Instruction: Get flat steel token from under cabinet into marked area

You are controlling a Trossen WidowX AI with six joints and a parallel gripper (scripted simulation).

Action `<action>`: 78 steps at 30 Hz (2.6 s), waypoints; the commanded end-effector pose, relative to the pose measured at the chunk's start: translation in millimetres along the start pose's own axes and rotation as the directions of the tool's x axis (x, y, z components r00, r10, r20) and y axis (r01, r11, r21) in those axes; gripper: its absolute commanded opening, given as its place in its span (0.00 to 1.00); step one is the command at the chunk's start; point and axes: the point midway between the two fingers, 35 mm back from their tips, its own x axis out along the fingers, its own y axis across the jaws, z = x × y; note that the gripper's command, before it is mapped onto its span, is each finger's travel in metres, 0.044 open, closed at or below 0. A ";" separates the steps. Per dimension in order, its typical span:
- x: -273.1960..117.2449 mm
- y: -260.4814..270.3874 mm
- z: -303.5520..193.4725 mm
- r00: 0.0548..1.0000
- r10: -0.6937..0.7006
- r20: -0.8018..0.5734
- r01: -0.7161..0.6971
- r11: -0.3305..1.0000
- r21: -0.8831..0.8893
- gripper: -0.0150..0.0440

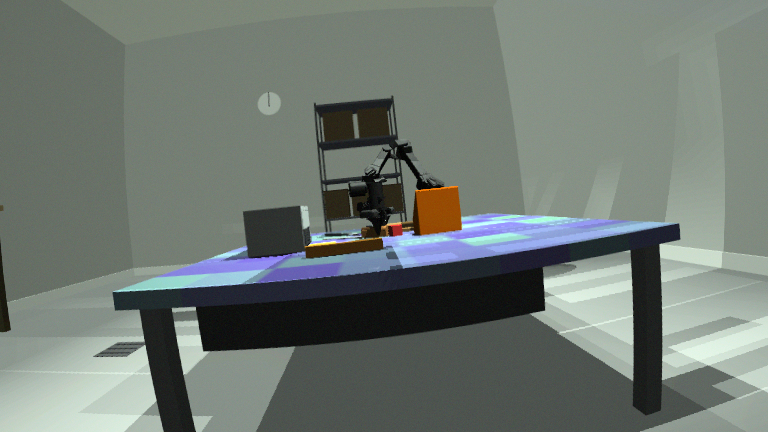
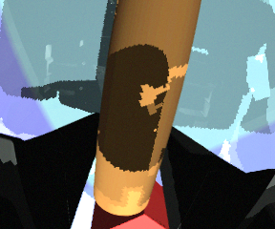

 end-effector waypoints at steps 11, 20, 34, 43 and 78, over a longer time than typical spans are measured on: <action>-2.0 12.8 -3.3 1.000 0.008 0.002 -0.008 1.000 -0.003 0.25; -2.0 19.2 -5.7 1.000 0.008 0.002 -0.008 1.000 -0.003 0.25; -2.2 30.7 -9.5 1.000 0.009 0.002 -0.009 1.000 -0.003 0.25; -2.2 36.5 -12.1 1.000 0.009 0.002 -0.009 1.000 -0.003 0.25; -2.6 61.8 -22.1 1.000 0.011 0.002 -0.011 1.000 -0.003 0.25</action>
